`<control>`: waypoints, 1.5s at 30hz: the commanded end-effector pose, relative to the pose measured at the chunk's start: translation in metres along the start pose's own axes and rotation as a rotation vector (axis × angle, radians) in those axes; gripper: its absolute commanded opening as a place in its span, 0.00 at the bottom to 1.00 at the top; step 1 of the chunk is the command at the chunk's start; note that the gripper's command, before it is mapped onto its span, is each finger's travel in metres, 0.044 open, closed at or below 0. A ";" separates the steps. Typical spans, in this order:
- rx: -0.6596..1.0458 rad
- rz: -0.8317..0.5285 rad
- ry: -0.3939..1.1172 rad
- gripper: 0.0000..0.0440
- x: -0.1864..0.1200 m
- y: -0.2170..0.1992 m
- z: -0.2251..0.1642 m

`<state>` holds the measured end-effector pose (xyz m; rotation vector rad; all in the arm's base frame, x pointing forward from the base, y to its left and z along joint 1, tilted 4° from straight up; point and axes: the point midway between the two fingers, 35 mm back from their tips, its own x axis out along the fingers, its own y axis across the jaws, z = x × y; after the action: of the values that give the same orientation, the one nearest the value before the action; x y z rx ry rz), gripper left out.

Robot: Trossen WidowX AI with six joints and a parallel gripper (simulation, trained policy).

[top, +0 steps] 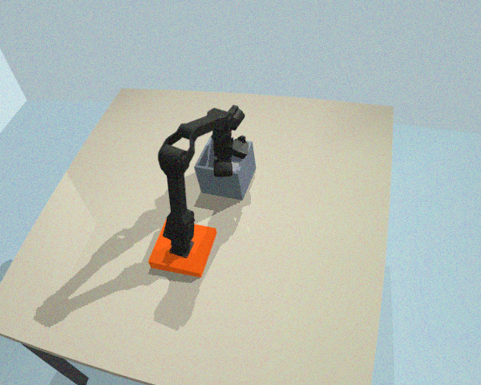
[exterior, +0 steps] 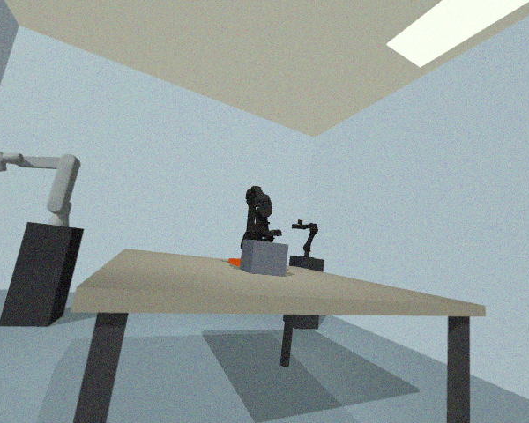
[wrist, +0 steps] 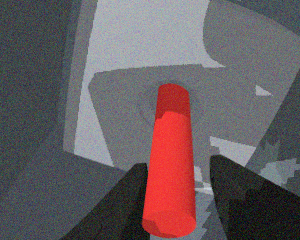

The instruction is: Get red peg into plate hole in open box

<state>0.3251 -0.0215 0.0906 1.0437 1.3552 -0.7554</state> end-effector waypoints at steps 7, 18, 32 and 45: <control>0.002 -0.071 0.090 0.33 0.023 -0.012 0.013; 0.006 -0.001 0.125 0.34 0.002 0.005 0.021; -0.015 0.145 0.171 0.32 -0.032 0.034 0.026; -0.042 0.264 0.222 0.31 -0.055 0.050 0.031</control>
<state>0.3732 -0.0362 0.1440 1.2589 1.3874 -0.4605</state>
